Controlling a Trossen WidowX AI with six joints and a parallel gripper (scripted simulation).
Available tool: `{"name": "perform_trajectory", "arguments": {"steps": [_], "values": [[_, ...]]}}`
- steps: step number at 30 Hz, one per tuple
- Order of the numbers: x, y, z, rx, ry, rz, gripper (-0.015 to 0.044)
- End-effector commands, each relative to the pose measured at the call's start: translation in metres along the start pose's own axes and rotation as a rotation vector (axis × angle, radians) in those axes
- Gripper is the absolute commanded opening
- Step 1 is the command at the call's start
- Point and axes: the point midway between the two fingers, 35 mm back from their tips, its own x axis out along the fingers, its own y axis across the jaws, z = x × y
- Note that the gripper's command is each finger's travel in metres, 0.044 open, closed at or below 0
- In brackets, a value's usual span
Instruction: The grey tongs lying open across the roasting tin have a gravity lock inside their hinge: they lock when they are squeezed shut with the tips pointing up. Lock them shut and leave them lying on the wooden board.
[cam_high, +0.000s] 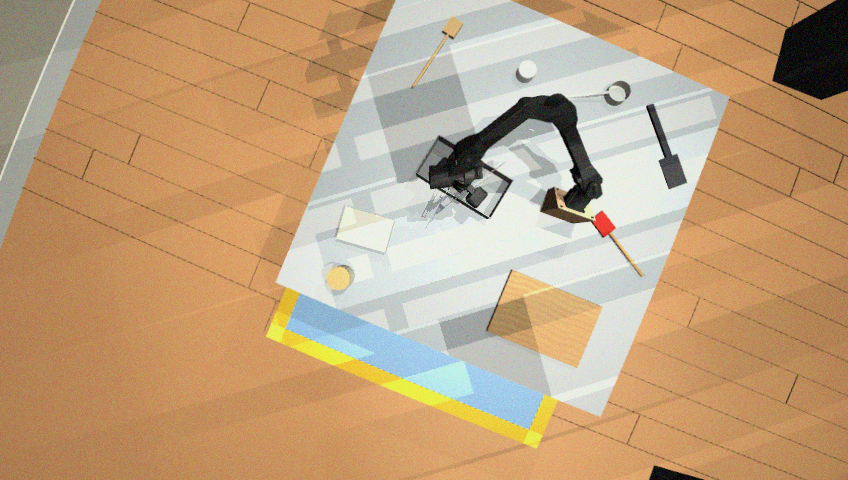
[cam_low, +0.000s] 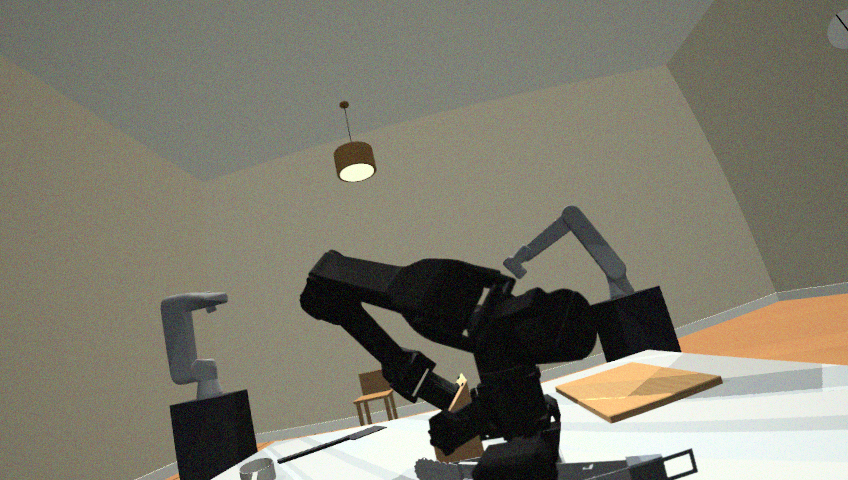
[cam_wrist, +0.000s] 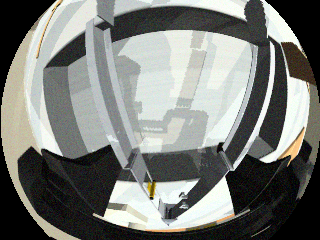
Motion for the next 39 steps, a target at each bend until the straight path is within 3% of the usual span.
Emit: {"name": "perform_trajectory", "arguments": {"steps": [1, 6, 8, 39], "values": [[0.0096, -0.002, 0.0016, -0.006, -0.009, 0.0, 0.044], [0.012, -0.0023, 0.0019, -0.006, -0.009, 0.0, 0.044], [0.0082, -0.001, 0.0013, 0.0, -0.003, -0.002, 0.0387], [0.0082, -0.001, 0.0013, 0.0, -0.003, -0.002, 0.0181]]}}
